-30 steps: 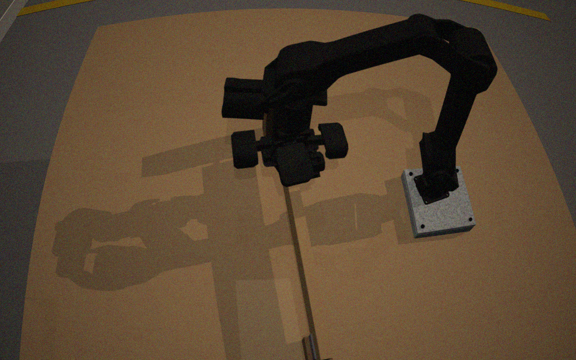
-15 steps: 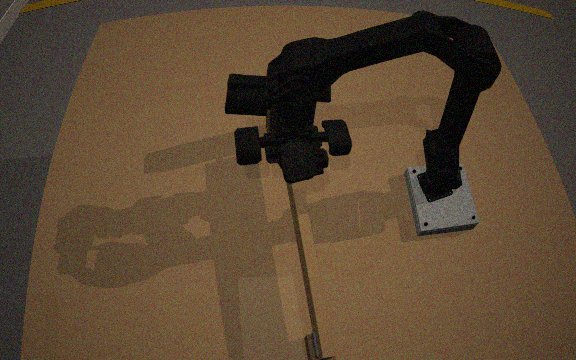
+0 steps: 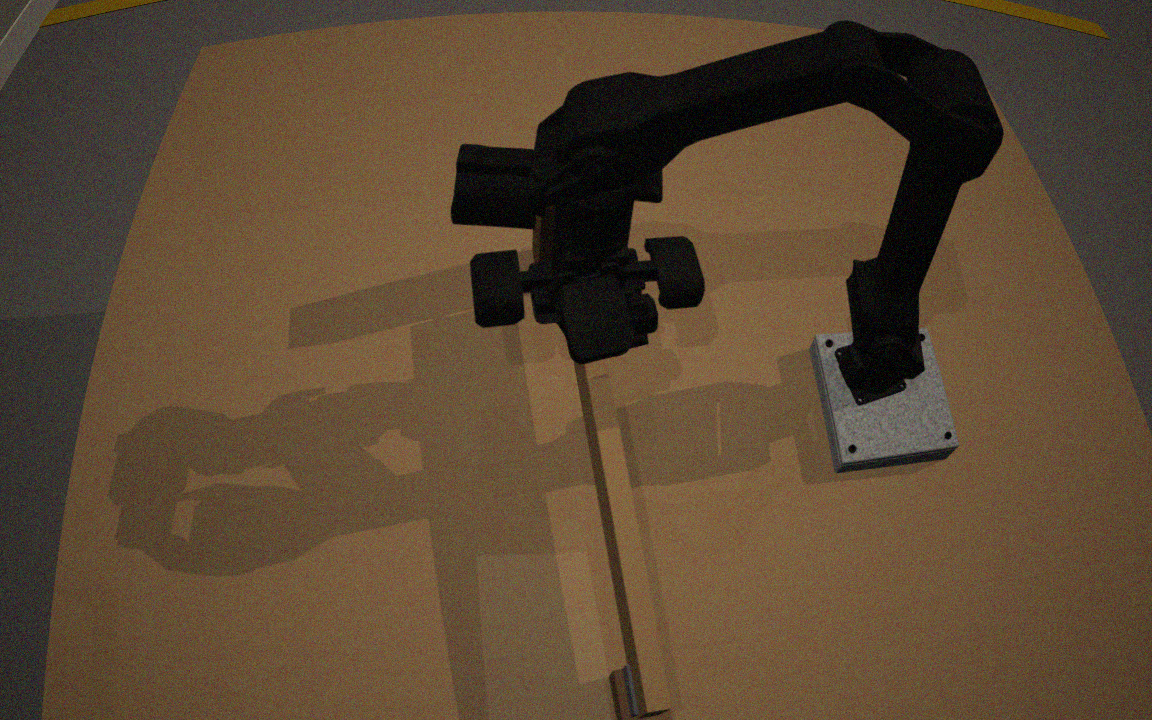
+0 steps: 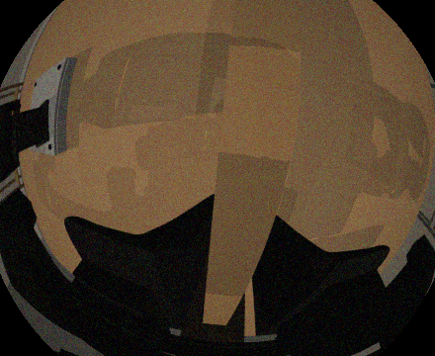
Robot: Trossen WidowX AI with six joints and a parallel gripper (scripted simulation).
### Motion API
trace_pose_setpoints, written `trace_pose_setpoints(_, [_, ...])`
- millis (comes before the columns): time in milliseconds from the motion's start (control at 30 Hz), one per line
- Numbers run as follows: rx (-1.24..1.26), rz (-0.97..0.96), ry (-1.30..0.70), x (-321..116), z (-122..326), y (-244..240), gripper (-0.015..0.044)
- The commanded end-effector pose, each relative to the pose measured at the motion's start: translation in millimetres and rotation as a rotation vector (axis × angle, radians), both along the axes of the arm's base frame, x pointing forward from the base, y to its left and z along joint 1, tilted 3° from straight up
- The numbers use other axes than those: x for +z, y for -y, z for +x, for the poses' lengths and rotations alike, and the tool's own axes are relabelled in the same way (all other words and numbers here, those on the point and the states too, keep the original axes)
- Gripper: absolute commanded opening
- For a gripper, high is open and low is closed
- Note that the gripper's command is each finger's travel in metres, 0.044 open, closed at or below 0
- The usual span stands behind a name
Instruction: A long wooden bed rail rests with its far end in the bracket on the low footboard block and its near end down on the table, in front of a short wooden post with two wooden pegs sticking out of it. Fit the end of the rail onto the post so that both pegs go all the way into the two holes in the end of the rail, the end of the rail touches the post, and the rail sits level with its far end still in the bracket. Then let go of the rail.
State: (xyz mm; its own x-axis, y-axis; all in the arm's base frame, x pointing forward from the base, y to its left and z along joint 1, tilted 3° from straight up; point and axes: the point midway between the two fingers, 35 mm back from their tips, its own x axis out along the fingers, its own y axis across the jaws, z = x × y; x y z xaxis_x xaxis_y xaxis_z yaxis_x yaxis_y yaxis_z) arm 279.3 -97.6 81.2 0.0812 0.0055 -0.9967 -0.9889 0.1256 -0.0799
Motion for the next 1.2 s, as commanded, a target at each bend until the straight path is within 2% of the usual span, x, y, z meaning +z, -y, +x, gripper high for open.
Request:
trace_pose_setpoints(0, [-0.001, -0.009, 0.002, 2.0, 0.3, 3.5, 0.0])
trace_pose_setpoints(867, [-0.001, -0.009, 0.002, 1.7, 0.1, 10.5, 0.0])
trace_pose_setpoints(1167, [0.0, -0.001, 0.0, -0.4, -0.9, 7.2, 0.0236])
